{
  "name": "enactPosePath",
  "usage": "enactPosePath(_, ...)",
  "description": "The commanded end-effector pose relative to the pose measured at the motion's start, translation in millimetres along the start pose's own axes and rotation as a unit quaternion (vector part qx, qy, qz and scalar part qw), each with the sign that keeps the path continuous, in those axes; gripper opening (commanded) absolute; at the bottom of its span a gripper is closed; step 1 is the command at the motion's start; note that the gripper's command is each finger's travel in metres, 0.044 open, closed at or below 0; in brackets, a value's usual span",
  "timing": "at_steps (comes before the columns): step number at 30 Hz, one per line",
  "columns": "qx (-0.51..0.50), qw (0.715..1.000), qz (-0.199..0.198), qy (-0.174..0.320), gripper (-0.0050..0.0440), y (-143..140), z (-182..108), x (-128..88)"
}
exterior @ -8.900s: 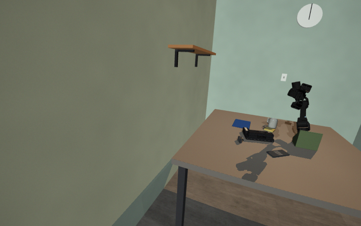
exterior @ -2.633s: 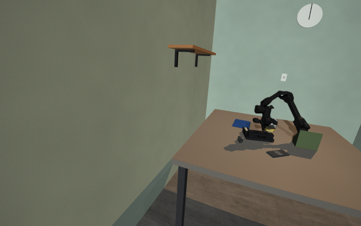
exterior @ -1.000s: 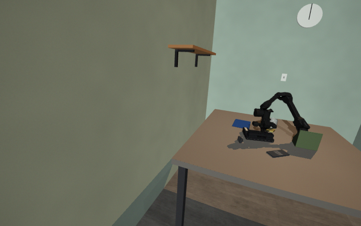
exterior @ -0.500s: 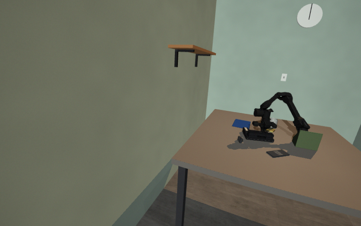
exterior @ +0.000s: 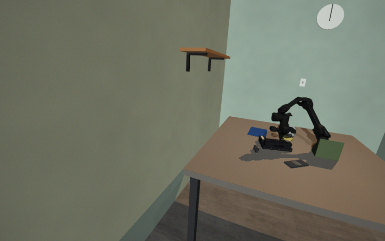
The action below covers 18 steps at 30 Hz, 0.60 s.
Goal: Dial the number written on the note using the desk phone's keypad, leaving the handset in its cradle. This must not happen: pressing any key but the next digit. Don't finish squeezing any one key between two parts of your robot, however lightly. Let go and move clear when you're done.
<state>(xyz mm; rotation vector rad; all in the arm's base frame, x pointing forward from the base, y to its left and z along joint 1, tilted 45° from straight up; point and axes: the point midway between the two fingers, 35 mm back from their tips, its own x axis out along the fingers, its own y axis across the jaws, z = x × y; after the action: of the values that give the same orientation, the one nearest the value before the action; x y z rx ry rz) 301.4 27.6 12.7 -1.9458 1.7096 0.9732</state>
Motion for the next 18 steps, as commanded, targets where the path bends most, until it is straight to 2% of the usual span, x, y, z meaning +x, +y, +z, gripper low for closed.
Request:
enactPosePath(1, 0.003, 1.000, -0.001, -0.002, -0.0050, 0, 0, 8)
enactPosePath(18, 0.003, 1.000, -0.001, -0.003, -0.0050, 0, 1, 26)
